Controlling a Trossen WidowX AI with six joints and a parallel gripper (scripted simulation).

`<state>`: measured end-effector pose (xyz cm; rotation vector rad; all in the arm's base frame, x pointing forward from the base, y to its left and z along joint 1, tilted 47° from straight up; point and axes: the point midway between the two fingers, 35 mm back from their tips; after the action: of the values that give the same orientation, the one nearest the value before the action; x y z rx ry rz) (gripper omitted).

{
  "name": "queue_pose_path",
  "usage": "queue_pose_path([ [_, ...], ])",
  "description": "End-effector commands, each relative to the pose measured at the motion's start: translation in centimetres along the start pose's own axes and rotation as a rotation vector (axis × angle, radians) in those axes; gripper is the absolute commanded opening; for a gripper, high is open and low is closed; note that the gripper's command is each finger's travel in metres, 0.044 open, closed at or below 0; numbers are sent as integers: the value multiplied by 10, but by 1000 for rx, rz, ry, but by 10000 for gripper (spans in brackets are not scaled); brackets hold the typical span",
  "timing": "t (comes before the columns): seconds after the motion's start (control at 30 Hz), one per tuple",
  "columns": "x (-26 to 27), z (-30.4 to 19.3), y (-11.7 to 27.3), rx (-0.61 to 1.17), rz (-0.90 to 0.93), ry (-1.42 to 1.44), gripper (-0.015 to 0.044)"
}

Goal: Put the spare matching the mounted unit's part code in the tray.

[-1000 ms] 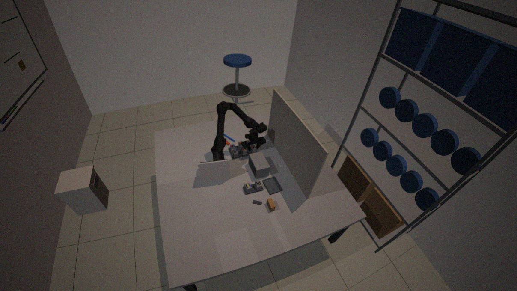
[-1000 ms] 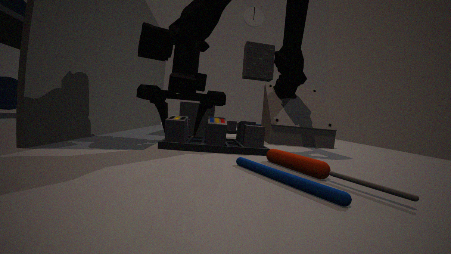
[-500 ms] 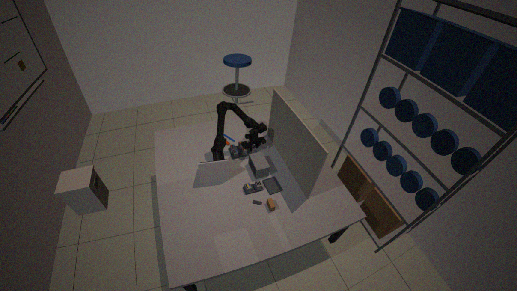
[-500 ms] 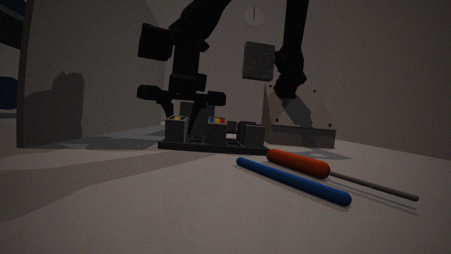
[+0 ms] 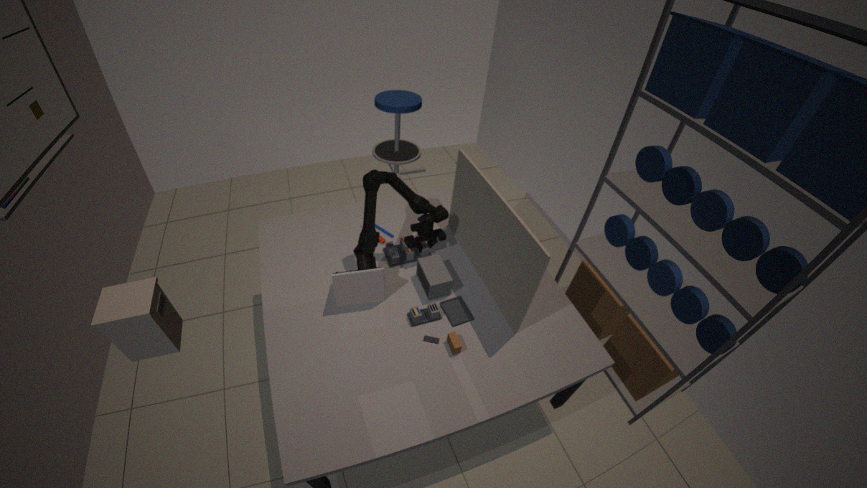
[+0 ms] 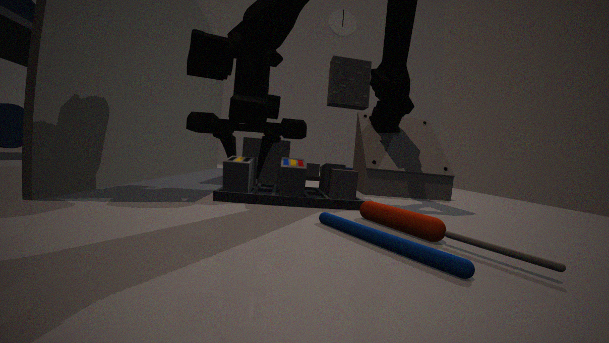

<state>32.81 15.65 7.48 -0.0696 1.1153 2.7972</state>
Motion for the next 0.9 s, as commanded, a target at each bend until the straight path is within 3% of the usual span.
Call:
queue_pose_path([
  [0.0,-5,-1,23,6,-18,2,0],
  [0.23,-2,-1,69,6,-19,0,0],
  [0.5,-3,-2,74,10,-19,-5,0],
  [0.87,-2,-3,141,10,-19,-2,0],
])
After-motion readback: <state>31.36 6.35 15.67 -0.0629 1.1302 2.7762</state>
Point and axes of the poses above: the point midway between the two fingers, 35 mm back from their tips, its own y axis back along the fingers, its own x axis across the jaws, z = x × y, and after that the axes turned 4 degrees about -y, right-handed
